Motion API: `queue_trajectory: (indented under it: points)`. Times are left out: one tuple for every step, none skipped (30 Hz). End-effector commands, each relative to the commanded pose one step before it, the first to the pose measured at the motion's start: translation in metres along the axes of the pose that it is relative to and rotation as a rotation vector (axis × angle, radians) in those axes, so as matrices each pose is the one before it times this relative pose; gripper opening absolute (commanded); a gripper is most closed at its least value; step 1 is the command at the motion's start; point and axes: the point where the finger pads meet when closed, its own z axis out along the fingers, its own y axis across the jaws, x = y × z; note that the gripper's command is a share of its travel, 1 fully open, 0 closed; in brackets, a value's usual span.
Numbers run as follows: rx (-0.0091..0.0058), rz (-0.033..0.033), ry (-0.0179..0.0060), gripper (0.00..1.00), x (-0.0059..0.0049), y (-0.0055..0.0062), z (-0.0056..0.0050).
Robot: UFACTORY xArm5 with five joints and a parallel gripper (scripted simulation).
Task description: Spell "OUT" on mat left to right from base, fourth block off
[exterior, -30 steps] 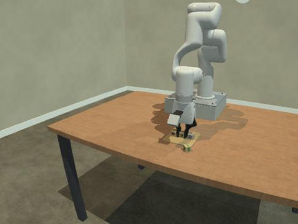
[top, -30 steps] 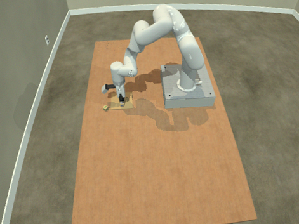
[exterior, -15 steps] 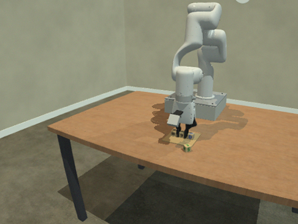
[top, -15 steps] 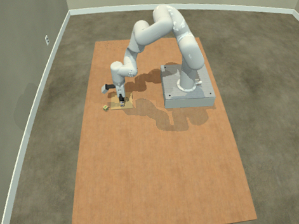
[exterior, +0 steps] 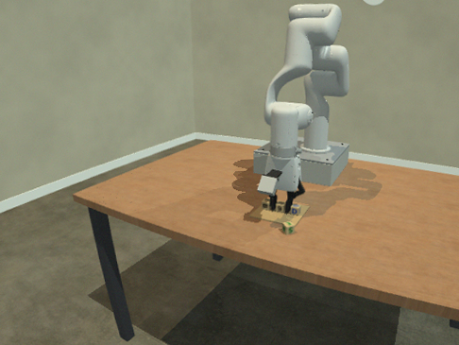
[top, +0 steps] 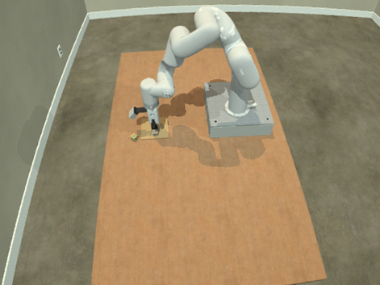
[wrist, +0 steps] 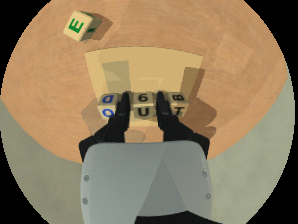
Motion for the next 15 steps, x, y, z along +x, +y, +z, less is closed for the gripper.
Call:
queue_trajectory:
  points:
    - [0.00002,0.00002,0.00327,0.42,0.00135,0.00000,-0.00099]
    - [0.00000,0.00000,0.00000,0.42,0.00000,0.00000,0.00000]
    - [0.00000,0.00000,0.00000,0.42,0.00000,0.00000,0.00000]
    - [0.00000,0.00000,0.00000,0.42,0.00000,0.00000,0.00000]
    - [0.00000,0.00000,0.00000,0.42,0.00000,0.00000,0.00000]
    - [0.00000,0.00000,0.00000,0.42,0.00000,0.00000,0.00000]
    - [0.00000,0.00000,0.00000,0.42,0.00000,0.00000,0.00000]
    - [0.00000,0.00000,0.00000,0.42,0.00000,0.00000,-0.00003]
    - [0.00000,0.00000,0.00000,0.42,0.00000,0.00000,-0.00020]
    - [0.00000,0.00000,0.00000,0.42,0.00000,0.00000,-0.00050]
    - [0.00000,0.00000,0.00001,0.42,0.00001,0.00000,-0.00090]
    - [0.00000,0.00000,0.00001,0.42,0.00001,0.00000,-0.00137]
    - [0.00000,0.00000,0.00002,0.42,0.00000,-0.00001,-0.00189]
    - [0.00000,0.00000,0.00002,0.42,-0.00002,-0.00001,-0.00242]
    - [0.00000,0.00000,0.00002,0.42,-0.00002,0.00000,-0.00296]
